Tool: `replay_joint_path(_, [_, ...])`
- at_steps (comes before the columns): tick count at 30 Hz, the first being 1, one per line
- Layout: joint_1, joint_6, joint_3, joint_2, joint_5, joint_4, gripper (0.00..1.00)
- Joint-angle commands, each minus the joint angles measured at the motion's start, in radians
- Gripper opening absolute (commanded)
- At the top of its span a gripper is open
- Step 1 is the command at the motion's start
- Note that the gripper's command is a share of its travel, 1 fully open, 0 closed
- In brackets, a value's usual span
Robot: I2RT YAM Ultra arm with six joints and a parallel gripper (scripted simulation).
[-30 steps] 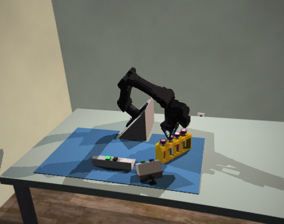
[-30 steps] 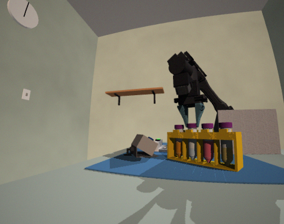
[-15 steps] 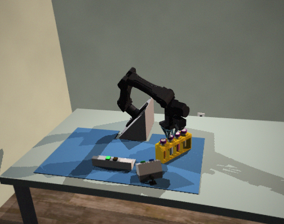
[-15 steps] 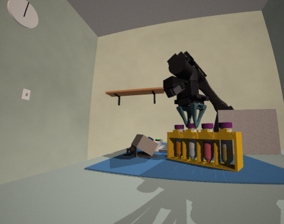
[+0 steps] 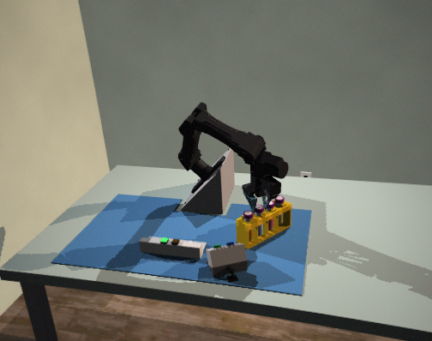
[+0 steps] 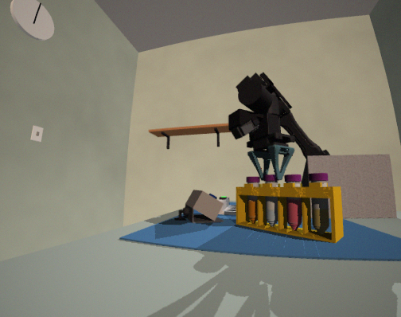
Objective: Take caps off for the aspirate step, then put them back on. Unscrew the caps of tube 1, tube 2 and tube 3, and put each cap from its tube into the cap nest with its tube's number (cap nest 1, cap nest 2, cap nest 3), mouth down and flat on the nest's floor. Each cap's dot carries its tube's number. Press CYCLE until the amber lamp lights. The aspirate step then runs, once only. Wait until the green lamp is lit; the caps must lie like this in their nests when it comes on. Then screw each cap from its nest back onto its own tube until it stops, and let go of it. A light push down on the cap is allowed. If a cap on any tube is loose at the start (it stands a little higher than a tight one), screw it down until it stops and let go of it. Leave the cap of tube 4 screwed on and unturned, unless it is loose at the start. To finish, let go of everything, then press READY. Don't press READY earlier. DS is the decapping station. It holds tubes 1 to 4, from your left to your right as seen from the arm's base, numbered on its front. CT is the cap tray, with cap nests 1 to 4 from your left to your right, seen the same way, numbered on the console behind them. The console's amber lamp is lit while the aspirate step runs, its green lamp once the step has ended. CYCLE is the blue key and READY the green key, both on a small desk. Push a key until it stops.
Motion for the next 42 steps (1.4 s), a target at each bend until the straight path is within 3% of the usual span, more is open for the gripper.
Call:
replay_joint_path(1, [0.006,0.003,0.004,-0.009,0.0,0.003,0.49])
replay_joint_path(8, [0.007,-0.115,0.007,-0.009,0.0,-0.001,0.49])
replay_joint_path(23, [0.007,-0.715,0.007,-0.009,-0.001,-0.001,0.49])
replay_joint_path(32, [0.007,-0.781,0.007,-0.009,-0.001,-0.001,0.49])
replay_joint_path(33, [0.007,-0.781,0.007,-0.009,-0.001,-0.001,0.0])
replay_joint_path(42, [0.007,-0.781,0.007,-0.009,-0.001,-0.001,0.0])
